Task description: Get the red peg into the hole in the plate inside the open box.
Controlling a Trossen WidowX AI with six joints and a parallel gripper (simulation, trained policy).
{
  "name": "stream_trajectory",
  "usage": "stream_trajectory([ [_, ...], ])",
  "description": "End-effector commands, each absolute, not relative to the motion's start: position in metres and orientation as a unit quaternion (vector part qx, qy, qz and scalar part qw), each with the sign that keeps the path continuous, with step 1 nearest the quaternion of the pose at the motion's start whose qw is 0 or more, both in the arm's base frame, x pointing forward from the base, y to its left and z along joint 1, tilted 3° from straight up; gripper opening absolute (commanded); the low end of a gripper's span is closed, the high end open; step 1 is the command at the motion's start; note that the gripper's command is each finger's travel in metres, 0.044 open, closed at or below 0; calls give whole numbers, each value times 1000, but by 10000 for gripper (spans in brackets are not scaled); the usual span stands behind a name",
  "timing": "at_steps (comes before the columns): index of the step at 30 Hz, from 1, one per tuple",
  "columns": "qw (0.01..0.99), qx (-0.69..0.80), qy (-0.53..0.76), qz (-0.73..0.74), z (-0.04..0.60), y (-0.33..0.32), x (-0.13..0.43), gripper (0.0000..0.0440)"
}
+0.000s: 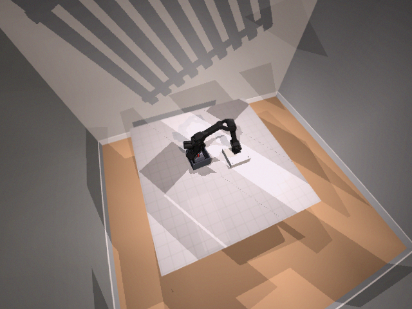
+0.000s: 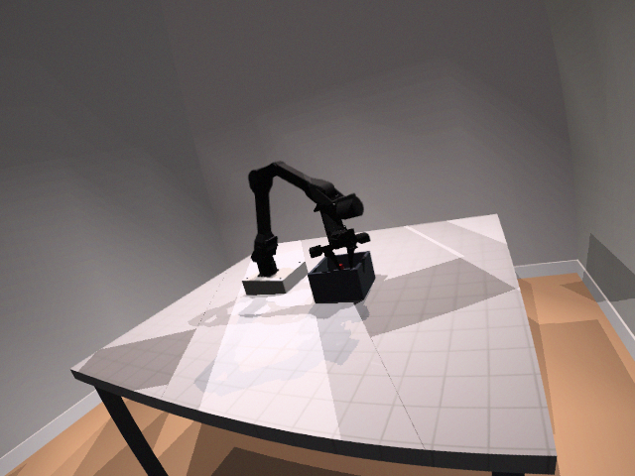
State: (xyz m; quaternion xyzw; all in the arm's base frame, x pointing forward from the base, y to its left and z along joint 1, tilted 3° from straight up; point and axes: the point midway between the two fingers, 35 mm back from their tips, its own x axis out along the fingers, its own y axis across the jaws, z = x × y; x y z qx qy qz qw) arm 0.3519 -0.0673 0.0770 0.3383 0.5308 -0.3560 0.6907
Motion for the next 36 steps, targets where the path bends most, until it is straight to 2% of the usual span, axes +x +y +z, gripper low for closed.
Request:
stream_trajectory([
  [1,692,336,533,-352,79,-71,359,145],
  [36,668,329,566,-354,80,-132,386,82],
])
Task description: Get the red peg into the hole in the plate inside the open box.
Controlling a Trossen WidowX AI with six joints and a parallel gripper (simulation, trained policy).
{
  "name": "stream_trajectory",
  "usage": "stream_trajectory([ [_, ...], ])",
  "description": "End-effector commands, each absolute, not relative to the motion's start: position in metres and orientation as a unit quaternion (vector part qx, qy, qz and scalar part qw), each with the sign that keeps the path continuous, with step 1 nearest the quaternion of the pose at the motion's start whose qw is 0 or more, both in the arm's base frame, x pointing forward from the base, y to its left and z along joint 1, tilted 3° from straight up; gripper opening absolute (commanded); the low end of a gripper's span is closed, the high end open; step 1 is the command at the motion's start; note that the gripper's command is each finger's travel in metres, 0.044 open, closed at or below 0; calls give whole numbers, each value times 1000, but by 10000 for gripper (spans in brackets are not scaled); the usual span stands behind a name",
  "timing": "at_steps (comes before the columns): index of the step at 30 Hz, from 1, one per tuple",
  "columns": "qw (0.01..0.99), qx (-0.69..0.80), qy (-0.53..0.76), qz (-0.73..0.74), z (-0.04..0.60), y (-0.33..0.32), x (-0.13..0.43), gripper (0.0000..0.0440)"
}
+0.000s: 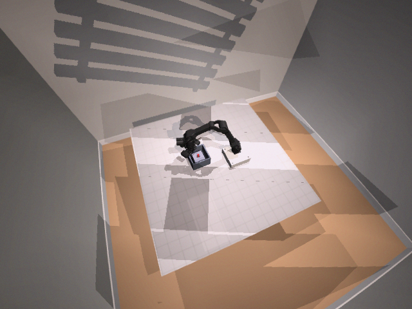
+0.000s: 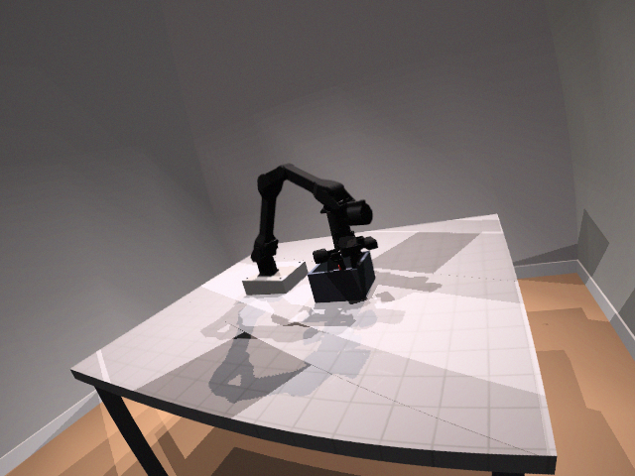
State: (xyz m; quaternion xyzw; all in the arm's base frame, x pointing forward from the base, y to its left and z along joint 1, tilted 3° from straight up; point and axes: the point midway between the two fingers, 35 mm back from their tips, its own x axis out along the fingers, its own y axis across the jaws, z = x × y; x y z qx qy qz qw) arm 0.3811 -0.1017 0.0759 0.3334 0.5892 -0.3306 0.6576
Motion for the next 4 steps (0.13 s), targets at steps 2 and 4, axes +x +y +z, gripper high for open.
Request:
stream_trajectory([
  [2,666,327,567,-357,80,-137,385,81],
  [4,666,326,567,-359,81,-142,384,80],
])
